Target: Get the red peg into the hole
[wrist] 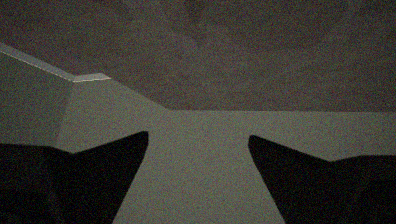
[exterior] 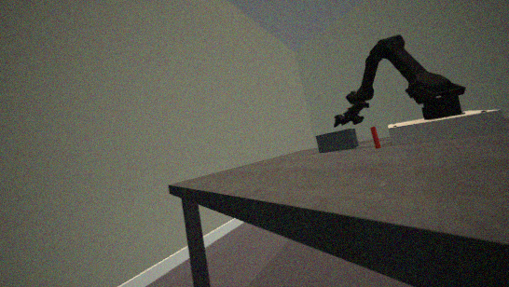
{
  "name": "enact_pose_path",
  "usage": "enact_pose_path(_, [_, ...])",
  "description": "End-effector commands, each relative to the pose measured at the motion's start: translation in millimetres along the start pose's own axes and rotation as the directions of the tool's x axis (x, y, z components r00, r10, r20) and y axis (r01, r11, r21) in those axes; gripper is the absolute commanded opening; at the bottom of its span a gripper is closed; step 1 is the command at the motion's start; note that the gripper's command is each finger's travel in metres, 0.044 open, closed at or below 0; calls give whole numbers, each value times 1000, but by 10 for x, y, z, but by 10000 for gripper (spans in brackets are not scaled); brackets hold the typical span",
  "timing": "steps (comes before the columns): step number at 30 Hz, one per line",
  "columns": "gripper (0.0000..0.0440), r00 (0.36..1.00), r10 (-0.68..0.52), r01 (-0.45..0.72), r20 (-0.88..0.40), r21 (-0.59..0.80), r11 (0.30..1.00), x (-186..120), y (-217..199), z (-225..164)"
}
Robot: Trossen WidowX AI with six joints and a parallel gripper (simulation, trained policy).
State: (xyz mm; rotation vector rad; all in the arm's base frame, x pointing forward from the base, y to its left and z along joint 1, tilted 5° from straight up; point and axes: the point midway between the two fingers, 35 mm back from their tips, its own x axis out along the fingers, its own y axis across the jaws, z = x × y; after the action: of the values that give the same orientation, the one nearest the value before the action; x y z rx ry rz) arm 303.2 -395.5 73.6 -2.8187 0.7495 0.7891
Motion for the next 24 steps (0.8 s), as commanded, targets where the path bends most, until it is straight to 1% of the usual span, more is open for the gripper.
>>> enact_pose_path(1, [418,1000,-3,3,-6,-7,1000,0,-31,-50])
enact_pose_path(3, [440,1000,-13,13,-9,-26,1000,3,-126,-140])
enact_pose_path(8, [439,998,-63,64,6,-120,991,3,-592,-384])
enact_pose_path(13, [434,991,-129,136,43,-266,954,-79,-1207,-603])
enact_pose_path(18, [429,978,-184,207,96,-411,888,-238,-1787,-728])
enact_pose_path(24, [424,957,-233,290,173,-565,773,-496,-2393,-753])
